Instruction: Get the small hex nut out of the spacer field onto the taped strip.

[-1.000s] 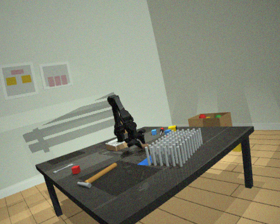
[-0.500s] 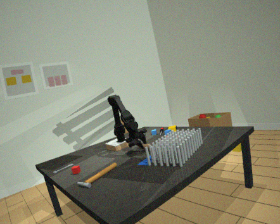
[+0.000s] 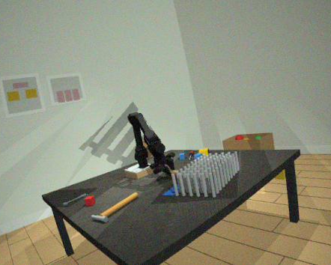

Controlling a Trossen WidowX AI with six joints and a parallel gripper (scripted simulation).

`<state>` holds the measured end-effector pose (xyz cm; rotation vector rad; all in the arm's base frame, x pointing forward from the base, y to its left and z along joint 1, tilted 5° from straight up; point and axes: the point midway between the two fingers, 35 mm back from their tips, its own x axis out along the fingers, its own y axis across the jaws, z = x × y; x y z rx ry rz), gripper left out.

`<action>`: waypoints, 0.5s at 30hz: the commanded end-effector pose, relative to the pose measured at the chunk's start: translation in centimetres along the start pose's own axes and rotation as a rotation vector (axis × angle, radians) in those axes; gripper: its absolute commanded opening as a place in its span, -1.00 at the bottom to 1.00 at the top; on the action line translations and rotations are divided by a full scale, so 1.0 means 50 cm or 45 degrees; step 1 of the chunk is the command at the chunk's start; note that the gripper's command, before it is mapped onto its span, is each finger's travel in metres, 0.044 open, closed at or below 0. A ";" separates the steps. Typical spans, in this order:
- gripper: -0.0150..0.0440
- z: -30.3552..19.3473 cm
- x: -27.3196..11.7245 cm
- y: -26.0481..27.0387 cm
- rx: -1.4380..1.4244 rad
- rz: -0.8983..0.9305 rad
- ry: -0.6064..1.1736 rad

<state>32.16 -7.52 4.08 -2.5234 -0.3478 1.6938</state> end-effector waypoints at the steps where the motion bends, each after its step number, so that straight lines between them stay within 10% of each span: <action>1: -0.49 -0.013 -0.001 0.002 -0.001 0.007 0.011; 15: -0.49 -0.032 0.006 0.002 -0.001 0.007 0.012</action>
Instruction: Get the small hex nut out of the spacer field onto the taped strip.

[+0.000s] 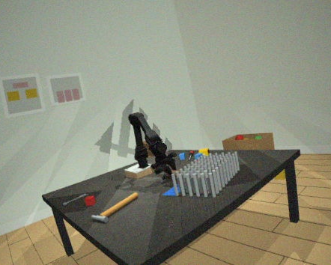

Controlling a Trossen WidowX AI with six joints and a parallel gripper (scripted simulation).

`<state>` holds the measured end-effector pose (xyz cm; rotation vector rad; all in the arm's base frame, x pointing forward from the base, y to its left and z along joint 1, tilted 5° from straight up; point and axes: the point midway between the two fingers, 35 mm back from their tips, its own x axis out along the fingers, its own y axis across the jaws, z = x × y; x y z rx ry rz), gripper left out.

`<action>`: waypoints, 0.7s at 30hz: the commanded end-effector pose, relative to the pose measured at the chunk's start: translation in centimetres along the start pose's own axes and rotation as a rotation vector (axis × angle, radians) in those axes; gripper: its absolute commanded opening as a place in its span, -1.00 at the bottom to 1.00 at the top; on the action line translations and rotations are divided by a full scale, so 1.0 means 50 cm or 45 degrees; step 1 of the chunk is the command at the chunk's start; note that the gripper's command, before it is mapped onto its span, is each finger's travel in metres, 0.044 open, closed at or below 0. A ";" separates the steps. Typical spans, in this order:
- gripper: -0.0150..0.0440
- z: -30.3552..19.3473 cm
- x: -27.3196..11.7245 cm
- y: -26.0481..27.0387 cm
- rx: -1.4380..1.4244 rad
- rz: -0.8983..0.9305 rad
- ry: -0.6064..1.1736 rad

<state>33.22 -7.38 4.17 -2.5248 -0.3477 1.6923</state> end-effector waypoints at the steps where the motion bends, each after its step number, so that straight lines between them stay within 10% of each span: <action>1: -0.49 -0.013 -0.001 0.002 0.000 0.007 0.011; 21: -0.49 -0.039 0.008 0.002 -0.001 0.007 0.012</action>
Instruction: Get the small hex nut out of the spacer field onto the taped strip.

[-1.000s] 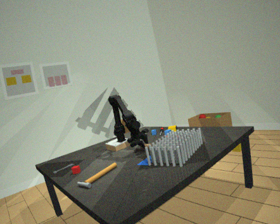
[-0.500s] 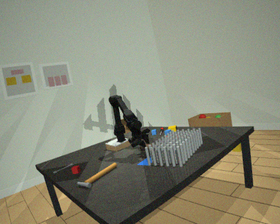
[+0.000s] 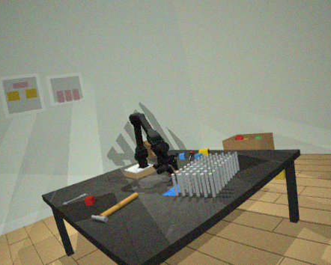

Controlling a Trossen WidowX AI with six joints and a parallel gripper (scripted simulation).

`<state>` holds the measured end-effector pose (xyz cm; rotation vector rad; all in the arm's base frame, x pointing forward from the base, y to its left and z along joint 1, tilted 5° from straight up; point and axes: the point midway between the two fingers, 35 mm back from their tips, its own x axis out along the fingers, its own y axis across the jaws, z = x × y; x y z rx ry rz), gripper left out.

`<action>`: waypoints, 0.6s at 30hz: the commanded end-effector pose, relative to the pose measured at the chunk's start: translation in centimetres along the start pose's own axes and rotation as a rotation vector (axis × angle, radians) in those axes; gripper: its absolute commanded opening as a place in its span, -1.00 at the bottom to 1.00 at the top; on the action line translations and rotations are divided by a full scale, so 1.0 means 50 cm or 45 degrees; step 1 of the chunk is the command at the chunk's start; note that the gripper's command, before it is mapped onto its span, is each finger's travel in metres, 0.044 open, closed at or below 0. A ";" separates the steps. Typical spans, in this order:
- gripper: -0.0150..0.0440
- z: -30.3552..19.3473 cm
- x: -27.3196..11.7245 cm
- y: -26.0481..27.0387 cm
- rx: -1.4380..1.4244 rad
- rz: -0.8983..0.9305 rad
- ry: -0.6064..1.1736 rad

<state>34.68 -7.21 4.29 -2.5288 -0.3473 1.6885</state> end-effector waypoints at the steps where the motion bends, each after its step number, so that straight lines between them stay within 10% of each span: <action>1: -0.49 -0.012 -0.001 0.002 0.001 0.005 0.008; 18: -0.49 -0.033 0.007 0.002 0.001 0.005 0.010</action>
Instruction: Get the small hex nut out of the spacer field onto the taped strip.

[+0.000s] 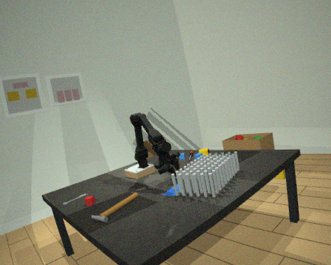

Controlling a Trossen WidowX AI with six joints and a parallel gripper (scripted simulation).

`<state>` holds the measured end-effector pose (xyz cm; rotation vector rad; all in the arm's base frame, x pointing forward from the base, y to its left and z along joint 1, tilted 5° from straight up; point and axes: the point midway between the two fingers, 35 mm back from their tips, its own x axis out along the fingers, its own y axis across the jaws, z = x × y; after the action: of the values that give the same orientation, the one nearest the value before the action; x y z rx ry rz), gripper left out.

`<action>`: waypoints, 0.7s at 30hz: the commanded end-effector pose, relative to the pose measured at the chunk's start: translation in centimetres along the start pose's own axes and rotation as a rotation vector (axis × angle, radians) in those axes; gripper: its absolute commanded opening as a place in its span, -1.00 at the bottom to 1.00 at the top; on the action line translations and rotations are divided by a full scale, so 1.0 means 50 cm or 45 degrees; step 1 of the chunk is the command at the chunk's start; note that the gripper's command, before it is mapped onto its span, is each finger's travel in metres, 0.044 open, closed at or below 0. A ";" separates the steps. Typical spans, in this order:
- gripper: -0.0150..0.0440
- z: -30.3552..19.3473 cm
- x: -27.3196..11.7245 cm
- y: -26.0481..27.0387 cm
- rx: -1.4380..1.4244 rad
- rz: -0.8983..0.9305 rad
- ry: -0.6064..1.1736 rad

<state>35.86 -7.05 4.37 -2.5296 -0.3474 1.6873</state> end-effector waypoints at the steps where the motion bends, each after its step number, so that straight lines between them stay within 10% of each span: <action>1: -0.49 -0.012 -0.001 0.002 0.001 0.005 0.008; 21: -0.49 -0.037 0.009 0.001 0.001 0.005 0.010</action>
<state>37.23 -6.83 4.45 -2.5307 -0.3475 1.6857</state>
